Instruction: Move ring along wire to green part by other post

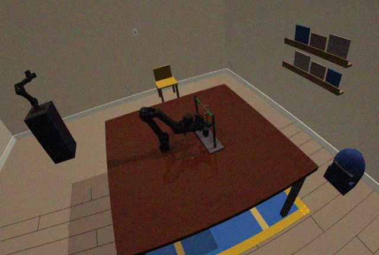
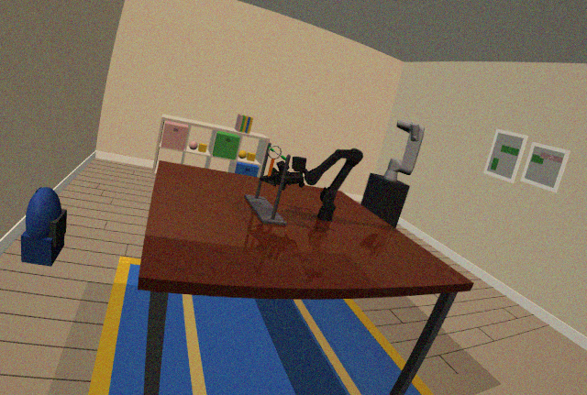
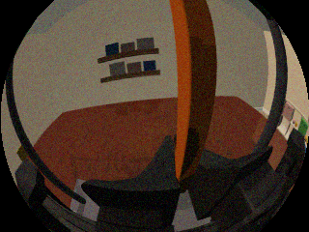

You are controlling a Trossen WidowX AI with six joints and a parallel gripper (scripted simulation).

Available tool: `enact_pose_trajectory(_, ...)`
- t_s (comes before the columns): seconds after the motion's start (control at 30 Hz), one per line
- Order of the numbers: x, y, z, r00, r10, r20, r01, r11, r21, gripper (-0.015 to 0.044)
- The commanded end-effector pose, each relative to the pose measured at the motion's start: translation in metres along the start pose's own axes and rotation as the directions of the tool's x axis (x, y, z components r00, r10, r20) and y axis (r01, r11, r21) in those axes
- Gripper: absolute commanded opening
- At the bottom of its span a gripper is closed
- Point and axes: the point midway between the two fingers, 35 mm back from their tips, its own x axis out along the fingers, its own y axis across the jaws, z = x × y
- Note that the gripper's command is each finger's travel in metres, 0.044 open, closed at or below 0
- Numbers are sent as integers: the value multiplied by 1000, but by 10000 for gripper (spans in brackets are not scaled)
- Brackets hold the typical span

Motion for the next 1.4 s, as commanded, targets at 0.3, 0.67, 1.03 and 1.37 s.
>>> enact_pose_trajectory(0.3, 0, 12, 2, 999, -48, 4, 48, 999, 9, -150)
enact_pose_trajectory(0.67, 1, 23, 2, 999, -46, 4, 46, 999, 10, -150)
enact_pose_trajectory(1.03, 2, 35, 2, 1000, 24, 4, -24, 1000, 4, -150)
enact_pose_trajectory(1.37, 1, 47, 2, 993, 119, 3, -119, 993, -5, -150)
